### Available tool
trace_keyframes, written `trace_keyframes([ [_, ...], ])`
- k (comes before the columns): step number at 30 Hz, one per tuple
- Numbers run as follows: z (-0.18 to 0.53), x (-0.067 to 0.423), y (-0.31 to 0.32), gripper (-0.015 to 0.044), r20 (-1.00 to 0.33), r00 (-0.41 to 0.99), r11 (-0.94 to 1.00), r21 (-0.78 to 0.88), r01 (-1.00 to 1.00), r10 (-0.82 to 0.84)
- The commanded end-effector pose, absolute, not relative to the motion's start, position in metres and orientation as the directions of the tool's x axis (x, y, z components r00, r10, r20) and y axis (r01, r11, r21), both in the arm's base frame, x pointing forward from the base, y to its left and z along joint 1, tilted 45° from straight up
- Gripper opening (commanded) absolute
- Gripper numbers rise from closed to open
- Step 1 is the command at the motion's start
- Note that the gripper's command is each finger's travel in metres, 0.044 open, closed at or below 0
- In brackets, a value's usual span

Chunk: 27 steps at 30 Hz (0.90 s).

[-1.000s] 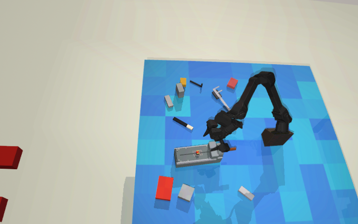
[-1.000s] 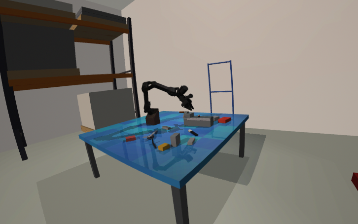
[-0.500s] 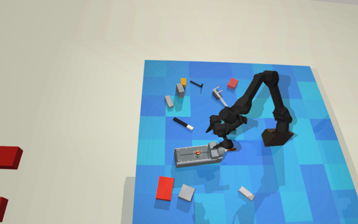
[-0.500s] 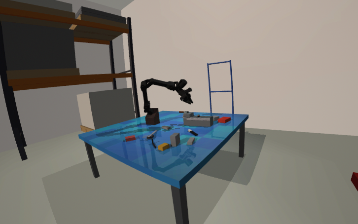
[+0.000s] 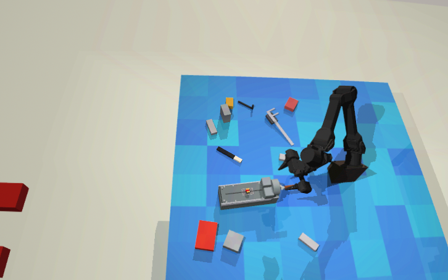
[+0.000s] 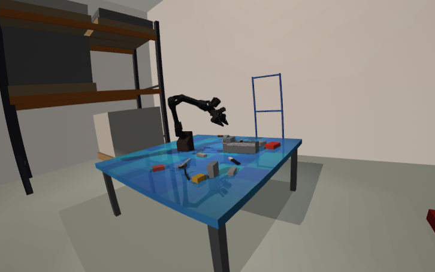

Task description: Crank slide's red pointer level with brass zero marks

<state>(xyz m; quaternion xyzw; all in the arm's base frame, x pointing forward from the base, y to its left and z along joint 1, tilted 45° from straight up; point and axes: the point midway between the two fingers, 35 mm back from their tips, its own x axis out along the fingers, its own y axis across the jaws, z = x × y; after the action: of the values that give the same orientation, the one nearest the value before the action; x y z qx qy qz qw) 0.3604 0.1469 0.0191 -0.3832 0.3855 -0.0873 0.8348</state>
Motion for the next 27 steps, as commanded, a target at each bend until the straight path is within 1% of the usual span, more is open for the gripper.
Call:
trace_keyframes([
  [1, 0.017, 0.338, 0.145, 0.0440, -0.547, 0.708, 0.704, -0.703, -0.100, -0.446],
  [6, 0.014, 0.320, 0.144, 0.0440, -0.524, 0.726, 0.714, -0.697, -0.065, -0.445],
  [12, 0.011, 0.321, 0.142, 0.0440, -0.524, 0.726, 0.714, -0.697, -0.065, -0.445],
  [22, -0.018, 0.322, 0.113, 0.0440, -0.523, 0.726, 0.713, -0.698, -0.065, -0.446],
  [27, -0.020, 0.322, 0.111, 0.0440, -0.523, 0.727, 0.713, -0.699, -0.065, -0.446],
])
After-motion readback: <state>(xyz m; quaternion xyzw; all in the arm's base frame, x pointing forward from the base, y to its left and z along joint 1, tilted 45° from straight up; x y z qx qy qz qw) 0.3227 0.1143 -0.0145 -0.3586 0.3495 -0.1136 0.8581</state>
